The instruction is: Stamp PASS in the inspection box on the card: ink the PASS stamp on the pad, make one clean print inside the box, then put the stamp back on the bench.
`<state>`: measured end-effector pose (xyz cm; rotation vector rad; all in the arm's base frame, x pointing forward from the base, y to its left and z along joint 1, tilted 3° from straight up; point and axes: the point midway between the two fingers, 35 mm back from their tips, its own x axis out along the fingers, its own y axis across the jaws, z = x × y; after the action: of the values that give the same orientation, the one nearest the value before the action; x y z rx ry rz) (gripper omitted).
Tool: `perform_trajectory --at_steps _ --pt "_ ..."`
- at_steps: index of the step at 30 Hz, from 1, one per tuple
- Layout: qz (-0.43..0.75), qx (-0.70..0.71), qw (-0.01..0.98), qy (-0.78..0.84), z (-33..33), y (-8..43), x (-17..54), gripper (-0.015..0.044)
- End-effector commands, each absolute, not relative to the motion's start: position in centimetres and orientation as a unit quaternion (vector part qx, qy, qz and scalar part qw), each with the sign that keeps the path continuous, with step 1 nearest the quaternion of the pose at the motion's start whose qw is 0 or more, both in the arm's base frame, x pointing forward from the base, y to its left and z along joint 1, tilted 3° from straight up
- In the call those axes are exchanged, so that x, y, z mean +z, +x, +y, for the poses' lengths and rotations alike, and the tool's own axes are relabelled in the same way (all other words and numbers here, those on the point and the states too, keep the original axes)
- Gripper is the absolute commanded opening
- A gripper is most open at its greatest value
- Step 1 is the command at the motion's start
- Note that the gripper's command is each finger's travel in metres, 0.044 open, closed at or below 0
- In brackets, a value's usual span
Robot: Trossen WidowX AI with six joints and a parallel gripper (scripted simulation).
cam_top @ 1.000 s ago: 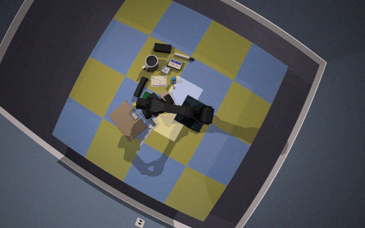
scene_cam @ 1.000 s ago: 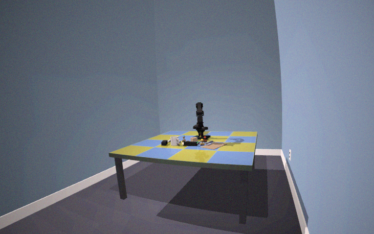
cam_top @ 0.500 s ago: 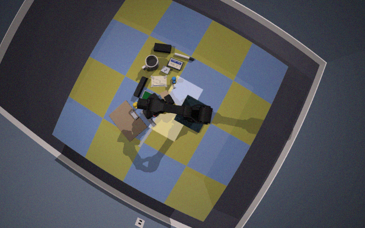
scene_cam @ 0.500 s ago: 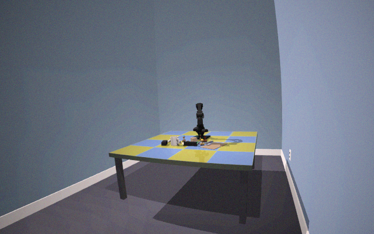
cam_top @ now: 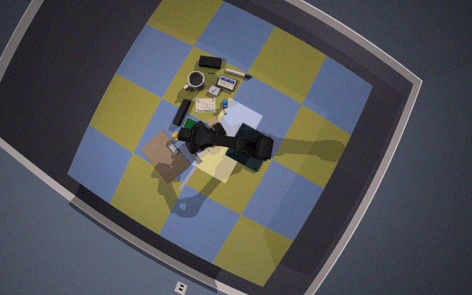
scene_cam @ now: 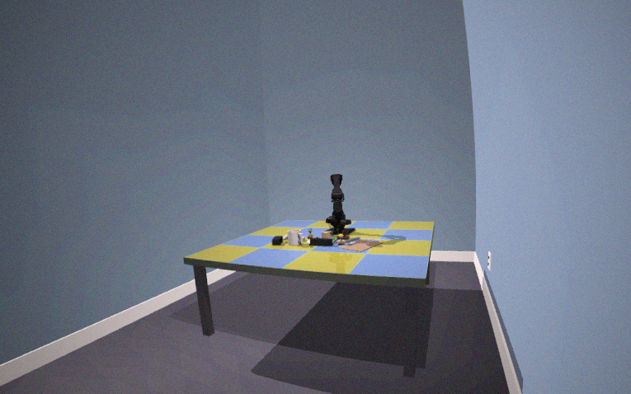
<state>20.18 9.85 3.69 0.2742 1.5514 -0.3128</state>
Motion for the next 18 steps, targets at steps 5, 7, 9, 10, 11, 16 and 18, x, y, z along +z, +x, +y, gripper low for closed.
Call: perform_trajectory --at_steps 5,7,9,10,11,16,18 --pt "0.695 -0.14 0.695 0.123 9.8 20.2 3.7 0.0262" --pt "0.695 -0.14 0.695 0.123 9.8 20.2 3.7 0.0262" --pt "0.695 -0.14 0.694 0.123 10.0 20.4 4.5 0.0262" --pt "0.695 -0.14 0.694 0.123 10.1 20.6 5.5 0.0262" --pt "0.695 -0.14 0.694 0.123 10.2 20.8 6.8 0.0262" --pt "0.697 -0.141 0.692 0.124 10.3 20.8 13.5 0.0262" --pt "0.698 -0.141 0.691 0.124 10.1 20.5 15.2 0.0262"
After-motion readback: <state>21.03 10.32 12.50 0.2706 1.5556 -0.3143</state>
